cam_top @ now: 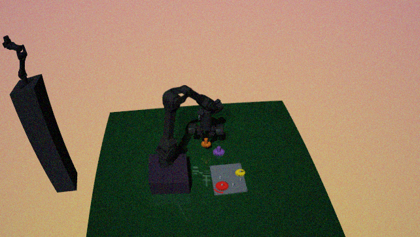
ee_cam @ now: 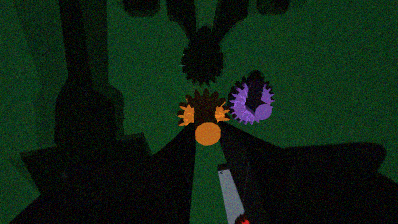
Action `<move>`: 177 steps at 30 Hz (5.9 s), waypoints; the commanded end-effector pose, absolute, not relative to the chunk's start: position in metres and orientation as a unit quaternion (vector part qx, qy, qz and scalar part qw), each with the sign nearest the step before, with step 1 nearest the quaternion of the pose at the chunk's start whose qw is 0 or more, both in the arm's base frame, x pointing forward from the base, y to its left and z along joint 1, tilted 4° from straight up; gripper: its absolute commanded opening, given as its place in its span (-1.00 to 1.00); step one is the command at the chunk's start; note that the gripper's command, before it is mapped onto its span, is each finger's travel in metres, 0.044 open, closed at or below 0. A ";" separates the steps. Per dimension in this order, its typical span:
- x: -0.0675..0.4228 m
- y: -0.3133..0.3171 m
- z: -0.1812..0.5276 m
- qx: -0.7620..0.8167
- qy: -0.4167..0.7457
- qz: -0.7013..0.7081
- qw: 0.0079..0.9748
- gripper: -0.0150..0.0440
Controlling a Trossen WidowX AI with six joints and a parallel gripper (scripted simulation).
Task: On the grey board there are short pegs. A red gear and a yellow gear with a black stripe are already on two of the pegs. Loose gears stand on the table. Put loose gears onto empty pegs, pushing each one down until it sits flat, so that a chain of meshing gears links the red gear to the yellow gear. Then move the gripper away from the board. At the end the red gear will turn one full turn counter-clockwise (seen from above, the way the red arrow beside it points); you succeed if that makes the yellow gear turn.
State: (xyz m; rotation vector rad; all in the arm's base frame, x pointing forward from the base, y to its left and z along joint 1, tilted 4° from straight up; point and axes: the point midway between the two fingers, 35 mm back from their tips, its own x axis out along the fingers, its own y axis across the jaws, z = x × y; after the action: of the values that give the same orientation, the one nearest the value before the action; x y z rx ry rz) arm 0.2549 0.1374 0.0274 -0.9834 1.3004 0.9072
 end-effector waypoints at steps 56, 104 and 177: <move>0.272 0.104 0.109 -0.417 0.573 0.369 0.601 -0.49; 0.316 0.005 0.086 -0.418 0.576 0.369 0.598 -0.49; 0.306 -0.171 0.050 -0.432 0.571 0.372 0.590 -0.49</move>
State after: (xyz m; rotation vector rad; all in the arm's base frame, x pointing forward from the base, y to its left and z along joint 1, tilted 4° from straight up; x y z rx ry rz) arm 0.3075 -0.1666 0.0519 -1.0044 1.3353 0.8625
